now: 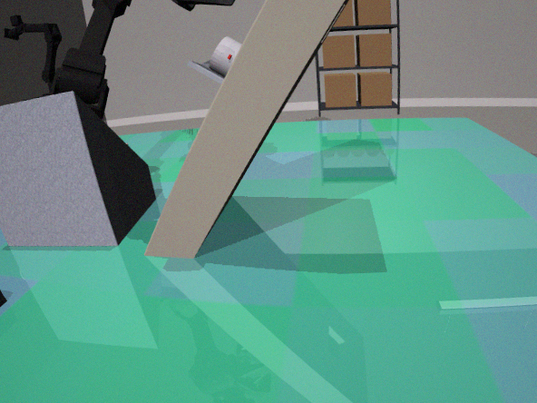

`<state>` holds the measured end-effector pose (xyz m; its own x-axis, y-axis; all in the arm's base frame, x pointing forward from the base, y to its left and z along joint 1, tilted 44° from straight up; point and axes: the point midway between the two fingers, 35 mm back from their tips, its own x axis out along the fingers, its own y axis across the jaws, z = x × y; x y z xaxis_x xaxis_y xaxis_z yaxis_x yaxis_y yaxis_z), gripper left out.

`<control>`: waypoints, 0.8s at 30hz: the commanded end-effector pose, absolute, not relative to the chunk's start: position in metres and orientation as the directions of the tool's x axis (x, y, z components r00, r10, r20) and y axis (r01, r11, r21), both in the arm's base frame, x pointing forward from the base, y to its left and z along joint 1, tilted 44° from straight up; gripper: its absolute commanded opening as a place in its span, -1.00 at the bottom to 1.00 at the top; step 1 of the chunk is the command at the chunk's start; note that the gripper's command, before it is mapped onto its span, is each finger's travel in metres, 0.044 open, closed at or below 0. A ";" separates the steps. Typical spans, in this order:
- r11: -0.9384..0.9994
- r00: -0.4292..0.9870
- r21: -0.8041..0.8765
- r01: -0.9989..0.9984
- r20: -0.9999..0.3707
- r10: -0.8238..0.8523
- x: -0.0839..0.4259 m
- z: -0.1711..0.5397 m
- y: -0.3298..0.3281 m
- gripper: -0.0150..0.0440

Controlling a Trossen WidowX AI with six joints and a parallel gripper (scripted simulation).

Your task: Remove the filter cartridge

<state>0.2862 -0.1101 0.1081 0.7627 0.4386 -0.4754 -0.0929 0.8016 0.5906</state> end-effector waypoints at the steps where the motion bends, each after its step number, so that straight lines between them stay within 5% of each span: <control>1: 0.804 0.767 0.586 -0.100 -0.469 0.438 0.303 0.129 -0.127 -0.12; 10: 0.804 0.767 0.586 -0.100 -0.469 0.438 0.304 0.130 -0.128 -0.12; 21: 0.805 0.765 0.586 -0.096 -0.474 0.436 0.310 0.186 -0.183 0.86; 24: 0.790 0.717 0.609 -0.075 -0.517 0.467 0.304 0.167 -0.167 0.60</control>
